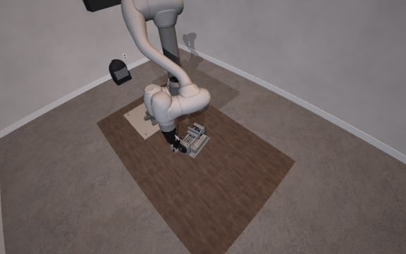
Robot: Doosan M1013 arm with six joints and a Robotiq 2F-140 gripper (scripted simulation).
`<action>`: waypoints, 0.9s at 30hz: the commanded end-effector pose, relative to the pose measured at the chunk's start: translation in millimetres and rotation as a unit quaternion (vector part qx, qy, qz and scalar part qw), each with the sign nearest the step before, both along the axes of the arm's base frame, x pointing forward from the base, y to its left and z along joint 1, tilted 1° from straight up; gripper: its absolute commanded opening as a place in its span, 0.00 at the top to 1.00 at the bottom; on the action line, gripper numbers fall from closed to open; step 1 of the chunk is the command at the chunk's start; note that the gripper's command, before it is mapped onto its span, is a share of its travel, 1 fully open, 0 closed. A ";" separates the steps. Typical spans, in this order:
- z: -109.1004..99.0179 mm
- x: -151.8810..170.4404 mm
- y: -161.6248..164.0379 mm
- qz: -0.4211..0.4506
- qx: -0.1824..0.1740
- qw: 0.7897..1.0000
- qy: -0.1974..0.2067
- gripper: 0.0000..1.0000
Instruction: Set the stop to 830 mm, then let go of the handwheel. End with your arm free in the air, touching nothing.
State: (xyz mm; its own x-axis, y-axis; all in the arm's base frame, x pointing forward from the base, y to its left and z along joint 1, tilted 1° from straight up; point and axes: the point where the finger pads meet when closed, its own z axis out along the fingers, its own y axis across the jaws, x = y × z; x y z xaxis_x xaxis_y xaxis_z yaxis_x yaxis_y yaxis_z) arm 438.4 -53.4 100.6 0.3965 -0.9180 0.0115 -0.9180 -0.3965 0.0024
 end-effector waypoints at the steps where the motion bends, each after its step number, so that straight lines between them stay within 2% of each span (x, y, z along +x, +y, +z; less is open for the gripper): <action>1: -5.0 -4.2 -1.8 0.000 0.000 1.000 0.000 0.96; 16: -28.9 -8.0 -3.7 0.000 0.000 1.000 0.000 0.96; 27: -38.5 -3.6 -2.0 0.000 0.000 1.000 0.000 0.96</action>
State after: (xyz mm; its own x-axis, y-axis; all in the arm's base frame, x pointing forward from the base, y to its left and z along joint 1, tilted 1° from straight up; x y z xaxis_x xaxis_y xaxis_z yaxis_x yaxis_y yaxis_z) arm 433.8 -55.8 63.4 0.3967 -0.9179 0.0116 -0.9179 -0.3967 0.0038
